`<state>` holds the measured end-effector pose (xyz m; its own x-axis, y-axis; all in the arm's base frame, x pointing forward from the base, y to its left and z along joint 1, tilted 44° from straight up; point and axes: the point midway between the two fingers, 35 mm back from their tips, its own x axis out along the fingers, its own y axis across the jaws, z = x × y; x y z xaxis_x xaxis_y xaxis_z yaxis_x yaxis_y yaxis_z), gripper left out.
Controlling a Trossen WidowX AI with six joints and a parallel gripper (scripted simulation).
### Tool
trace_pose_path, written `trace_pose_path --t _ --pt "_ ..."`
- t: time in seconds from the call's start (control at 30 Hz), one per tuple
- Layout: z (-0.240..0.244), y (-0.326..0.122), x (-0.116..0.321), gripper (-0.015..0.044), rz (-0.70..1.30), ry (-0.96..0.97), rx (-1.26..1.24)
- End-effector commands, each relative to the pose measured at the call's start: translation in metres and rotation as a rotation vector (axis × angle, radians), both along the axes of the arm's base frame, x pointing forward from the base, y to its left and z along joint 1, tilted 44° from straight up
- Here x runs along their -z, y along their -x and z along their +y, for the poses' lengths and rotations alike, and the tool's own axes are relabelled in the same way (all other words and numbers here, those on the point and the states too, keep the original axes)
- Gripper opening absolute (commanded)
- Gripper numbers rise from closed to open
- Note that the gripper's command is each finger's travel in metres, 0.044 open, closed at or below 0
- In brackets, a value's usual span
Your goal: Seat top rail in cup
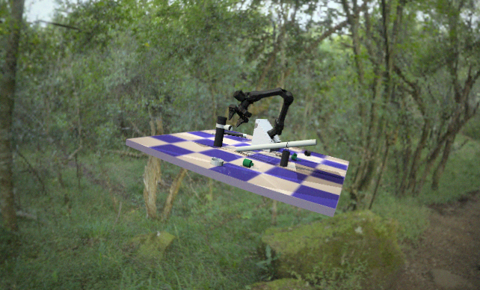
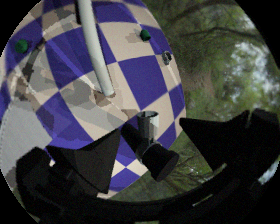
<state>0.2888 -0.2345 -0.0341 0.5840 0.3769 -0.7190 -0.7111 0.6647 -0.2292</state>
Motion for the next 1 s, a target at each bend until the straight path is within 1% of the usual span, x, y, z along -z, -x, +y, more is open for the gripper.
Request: trace_pose_path --t 0.0,0.97 --pt "0.004 -0.003 0.006 0.044 0.009 -0.005 0.002" --pt "0.021 -0.031 0.04 0.044 0.007 -0.005 0.002"
